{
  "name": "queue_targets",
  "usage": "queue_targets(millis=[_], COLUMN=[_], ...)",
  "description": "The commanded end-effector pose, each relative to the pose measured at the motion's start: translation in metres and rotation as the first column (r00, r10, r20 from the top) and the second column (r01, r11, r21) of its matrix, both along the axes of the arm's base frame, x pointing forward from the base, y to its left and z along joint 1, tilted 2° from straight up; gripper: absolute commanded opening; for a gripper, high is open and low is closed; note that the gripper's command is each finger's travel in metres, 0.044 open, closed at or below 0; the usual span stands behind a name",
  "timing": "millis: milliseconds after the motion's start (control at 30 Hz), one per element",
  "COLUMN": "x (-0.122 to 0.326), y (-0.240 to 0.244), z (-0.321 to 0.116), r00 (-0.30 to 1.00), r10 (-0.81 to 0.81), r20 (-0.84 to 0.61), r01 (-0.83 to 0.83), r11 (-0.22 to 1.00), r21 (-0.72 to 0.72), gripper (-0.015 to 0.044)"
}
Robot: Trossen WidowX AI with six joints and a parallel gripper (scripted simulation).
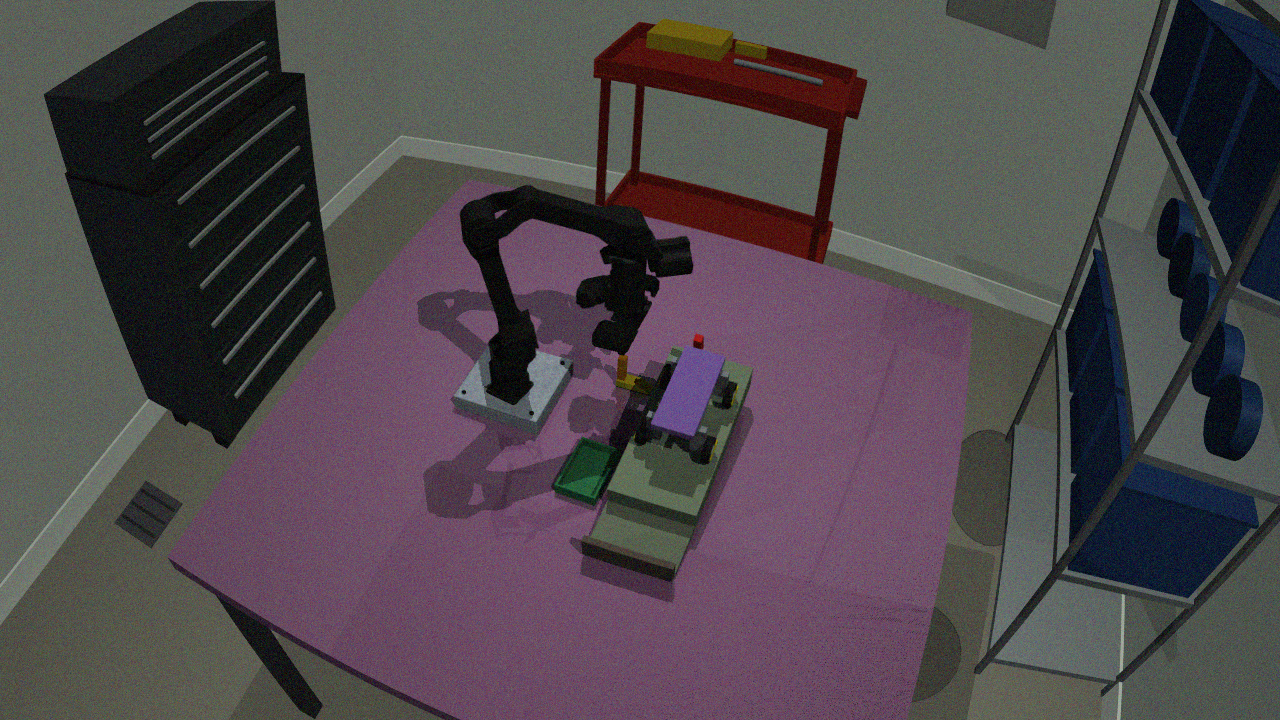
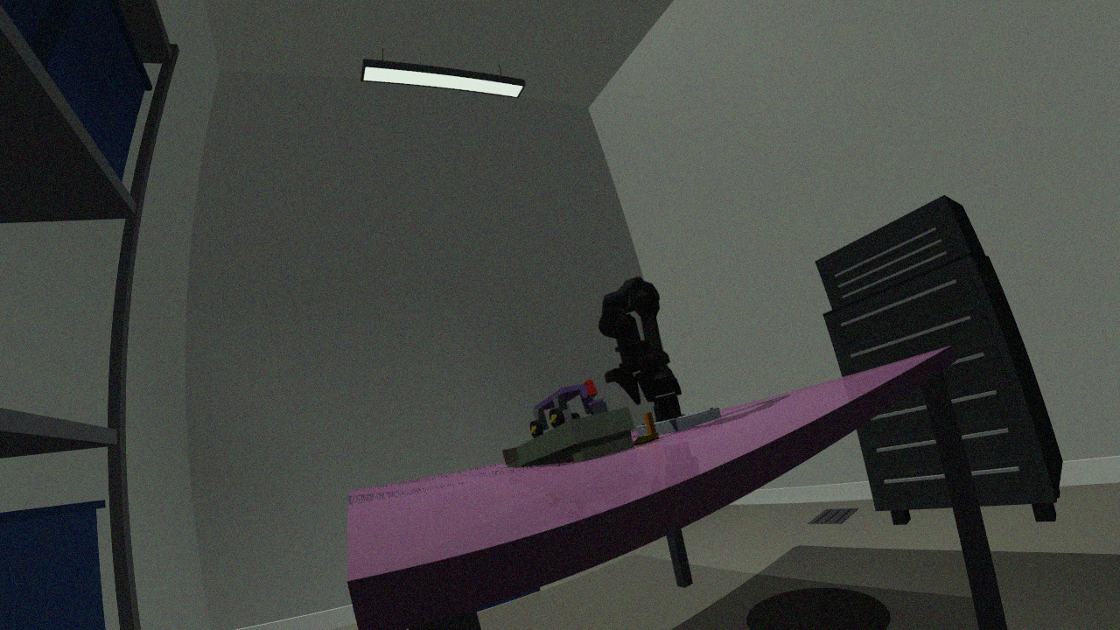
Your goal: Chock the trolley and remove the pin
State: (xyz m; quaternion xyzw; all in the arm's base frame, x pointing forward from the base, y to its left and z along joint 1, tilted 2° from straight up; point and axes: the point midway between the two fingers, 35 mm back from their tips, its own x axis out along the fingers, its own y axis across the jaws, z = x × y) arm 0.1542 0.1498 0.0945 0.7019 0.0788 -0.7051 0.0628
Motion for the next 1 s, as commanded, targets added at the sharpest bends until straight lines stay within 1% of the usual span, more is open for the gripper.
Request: queue_targets(millis=[0,167,733,967], x=[-0.003,-0.003,-0.003,-0.003], y=[-0.001,-0.001,-0.001,-0.001], z=[-0.010,-0.012,-0.039,-0.040], r00=[1.000,1.000,1.000,1.000], r10=[0.001,0.001,0.001,0.001], r20=[-0.008,-0.008,-0.008,-0.008], r01=[-0.001,-0.001,-0.001,-0.001], r11=[1.000,1.000,1.000,1.000], r21=[-0.002,-0.002,-0.002,-0.002], gripper=[0.0190,0.0190,0.0190,0.0190])
